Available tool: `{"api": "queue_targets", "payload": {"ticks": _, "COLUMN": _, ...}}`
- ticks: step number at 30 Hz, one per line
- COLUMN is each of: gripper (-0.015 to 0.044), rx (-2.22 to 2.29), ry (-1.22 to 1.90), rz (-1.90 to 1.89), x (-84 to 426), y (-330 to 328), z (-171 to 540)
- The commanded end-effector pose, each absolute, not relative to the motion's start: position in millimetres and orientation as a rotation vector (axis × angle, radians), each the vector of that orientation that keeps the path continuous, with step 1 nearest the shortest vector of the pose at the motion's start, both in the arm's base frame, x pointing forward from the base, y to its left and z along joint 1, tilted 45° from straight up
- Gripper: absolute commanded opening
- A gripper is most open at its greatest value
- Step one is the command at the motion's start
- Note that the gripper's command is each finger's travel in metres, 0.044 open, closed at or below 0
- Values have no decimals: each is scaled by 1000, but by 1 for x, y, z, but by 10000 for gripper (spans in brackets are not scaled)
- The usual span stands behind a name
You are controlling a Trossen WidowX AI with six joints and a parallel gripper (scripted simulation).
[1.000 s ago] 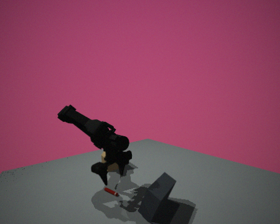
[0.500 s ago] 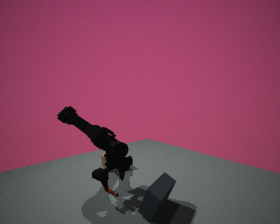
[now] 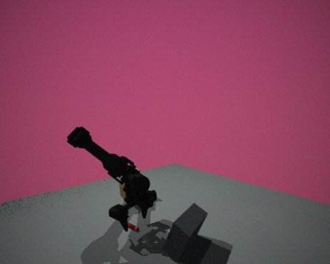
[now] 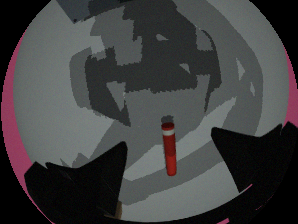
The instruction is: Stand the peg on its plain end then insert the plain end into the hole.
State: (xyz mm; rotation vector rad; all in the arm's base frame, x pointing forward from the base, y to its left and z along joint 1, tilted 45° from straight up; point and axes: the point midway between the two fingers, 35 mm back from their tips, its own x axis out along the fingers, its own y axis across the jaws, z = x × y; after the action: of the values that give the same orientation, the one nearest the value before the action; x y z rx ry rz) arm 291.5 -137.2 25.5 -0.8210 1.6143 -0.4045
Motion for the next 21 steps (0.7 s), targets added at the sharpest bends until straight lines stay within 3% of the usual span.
{"api": "queue_targets", "payload": {"ticks": 1, "gripper": 440, "rx": -829, "ry": 1621, "rz": -404, "x": 289, "y": -142, "z": 20}}
{"api": "queue_targets", "payload": {"ticks": 10, "gripper": 440, "rx": -831, "ry": 1621, "rz": -406, "x": 287, "y": -151, "z": 13}}
{"api": "queue_targets", "payload": {"ticks": 21, "gripper": 151, "rx": -831, "ry": 1621, "rz": -406, "x": 287, "y": -151, "z": 13}}
